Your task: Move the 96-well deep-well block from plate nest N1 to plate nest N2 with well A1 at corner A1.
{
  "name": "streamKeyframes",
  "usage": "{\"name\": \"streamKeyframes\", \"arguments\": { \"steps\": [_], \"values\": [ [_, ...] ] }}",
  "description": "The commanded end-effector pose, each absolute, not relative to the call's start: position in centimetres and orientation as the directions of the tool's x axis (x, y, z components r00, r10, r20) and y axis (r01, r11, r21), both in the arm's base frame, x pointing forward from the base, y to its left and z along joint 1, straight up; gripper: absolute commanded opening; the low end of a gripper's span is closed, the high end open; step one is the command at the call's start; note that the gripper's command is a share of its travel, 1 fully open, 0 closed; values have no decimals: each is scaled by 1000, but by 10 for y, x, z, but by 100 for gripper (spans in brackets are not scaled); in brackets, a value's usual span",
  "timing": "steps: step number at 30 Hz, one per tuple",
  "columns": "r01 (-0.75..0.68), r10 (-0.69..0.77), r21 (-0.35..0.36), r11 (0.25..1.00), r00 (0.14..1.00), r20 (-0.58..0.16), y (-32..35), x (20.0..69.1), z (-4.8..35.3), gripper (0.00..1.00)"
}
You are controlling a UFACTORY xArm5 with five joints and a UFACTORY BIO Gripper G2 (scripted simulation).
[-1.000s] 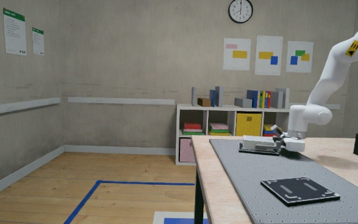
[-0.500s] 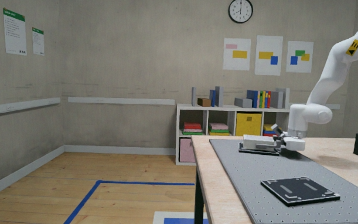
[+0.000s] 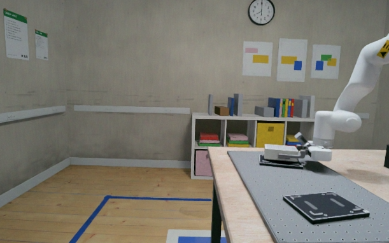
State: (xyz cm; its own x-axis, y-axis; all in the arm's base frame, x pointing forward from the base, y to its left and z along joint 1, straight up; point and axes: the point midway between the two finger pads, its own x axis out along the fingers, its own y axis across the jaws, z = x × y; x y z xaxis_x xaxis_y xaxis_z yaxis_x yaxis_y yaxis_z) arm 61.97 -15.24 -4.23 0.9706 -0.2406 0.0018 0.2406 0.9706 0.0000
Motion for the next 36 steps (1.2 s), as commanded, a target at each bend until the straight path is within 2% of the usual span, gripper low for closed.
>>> {"name": "streamKeyframes", "arguments": {
  "steps": [1, 18, 36],
  "values": [
    [241, -241, 5, 971, 971, 6, -153, 621, -37, 0],
    [241, -241, 5, 971, 971, 6, -153, 621, -33, 0],
    [241, -241, 5, 971, 971, 6, -153, 621, -6, 0]
  ]
}}
